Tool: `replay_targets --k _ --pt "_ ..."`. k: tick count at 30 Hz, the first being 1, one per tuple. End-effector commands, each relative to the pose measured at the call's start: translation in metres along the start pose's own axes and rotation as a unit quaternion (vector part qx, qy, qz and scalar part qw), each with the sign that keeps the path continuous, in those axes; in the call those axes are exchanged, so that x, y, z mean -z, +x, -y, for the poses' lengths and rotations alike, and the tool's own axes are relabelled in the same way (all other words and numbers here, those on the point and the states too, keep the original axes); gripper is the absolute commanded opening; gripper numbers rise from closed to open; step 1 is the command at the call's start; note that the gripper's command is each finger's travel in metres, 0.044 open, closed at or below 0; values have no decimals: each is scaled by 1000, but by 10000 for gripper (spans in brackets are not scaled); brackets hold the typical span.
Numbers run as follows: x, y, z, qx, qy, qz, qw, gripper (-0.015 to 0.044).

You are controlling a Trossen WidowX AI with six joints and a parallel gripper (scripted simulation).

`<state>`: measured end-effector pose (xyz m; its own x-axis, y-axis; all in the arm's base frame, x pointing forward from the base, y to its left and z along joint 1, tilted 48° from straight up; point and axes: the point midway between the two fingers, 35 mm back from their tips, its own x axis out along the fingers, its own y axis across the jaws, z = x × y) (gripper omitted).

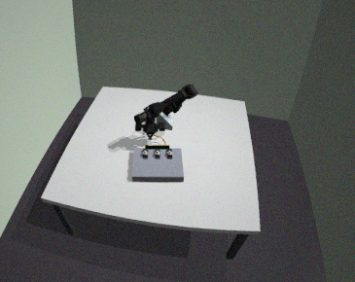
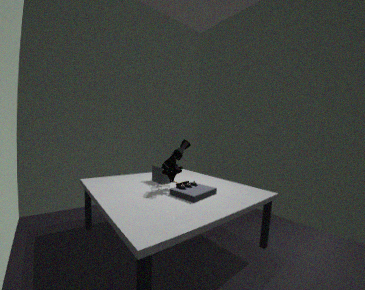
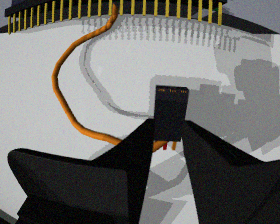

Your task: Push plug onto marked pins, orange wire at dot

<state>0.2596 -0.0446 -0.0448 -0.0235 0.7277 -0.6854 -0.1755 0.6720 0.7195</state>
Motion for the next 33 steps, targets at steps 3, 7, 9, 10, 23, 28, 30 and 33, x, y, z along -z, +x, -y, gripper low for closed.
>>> replay_targets --k 3,7,9,10,23,28,30,33 --pt "-3 5 1 -2 6 3 1000 0" --pt "-18 4 0 -2 6 3 1000 0" --pt "-27 4 -1 -2 6 4 1000 0" --pt "-30 4 -2 -2 5 4 1000 0" --pt "-40 4 0 -2 5 4 1000 0" --pt "-39 4 1 -2 5 4 1000 0" --pt "-38 4 1 -2 5 4 1000 0" --pt "-37 4 1 -2 5 4 1000 0"
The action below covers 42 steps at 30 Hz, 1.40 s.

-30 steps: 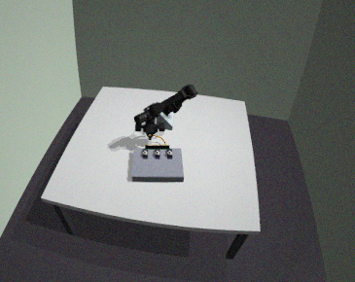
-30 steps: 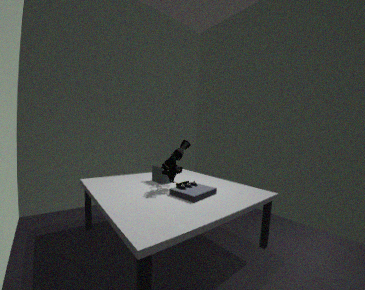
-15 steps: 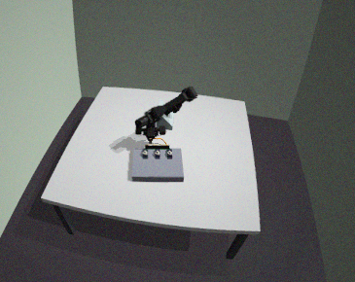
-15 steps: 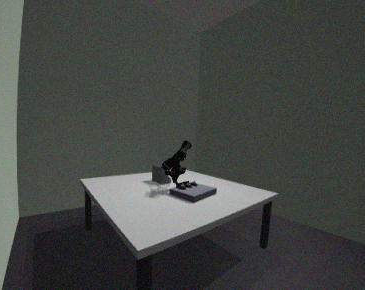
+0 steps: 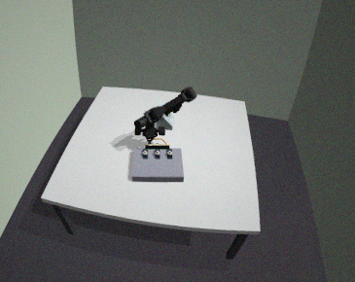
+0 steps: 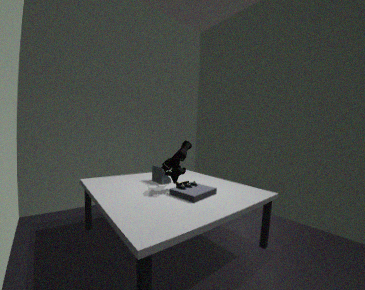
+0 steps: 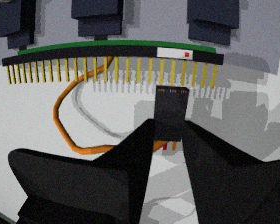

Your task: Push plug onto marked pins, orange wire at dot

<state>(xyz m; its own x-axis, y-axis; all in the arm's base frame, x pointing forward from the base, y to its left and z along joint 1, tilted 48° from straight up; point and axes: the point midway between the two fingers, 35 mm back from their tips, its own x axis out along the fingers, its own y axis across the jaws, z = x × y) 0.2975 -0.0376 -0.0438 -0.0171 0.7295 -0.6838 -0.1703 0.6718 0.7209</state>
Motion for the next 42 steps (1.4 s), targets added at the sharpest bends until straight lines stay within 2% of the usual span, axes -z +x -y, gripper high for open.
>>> replay_targets --k 1,40,42 --pt "1 0 0 -2 3 0 1000 0" --pt "-22 -3 -4 -2 2 1 1000 0" --pt "-19 0 -2 -2 2 1 1000 53"
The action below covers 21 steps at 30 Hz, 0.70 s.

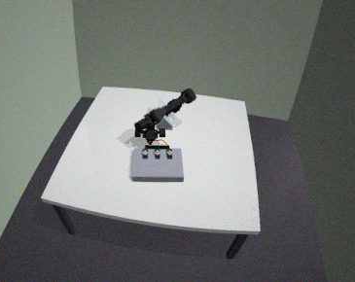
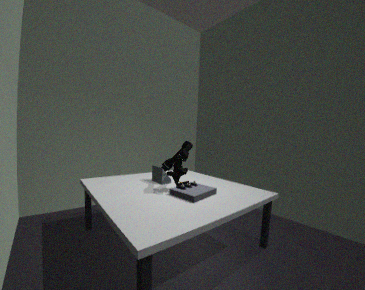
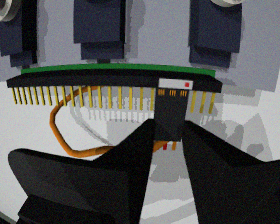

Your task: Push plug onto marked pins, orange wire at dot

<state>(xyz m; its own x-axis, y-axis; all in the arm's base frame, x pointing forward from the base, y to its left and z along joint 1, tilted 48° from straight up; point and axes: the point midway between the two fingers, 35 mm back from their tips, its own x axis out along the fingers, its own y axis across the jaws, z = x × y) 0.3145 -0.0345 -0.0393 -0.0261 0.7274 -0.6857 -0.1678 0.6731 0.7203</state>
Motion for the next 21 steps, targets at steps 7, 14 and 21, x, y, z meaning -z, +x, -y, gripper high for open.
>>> replay_targets --k 7,14,21 --pt "0 1 2 -2 1 5 1000 236" --pt "1 -55 3 -1 1 5 1000 420" --pt "1 -57 2 -1 1 5 1000 440"
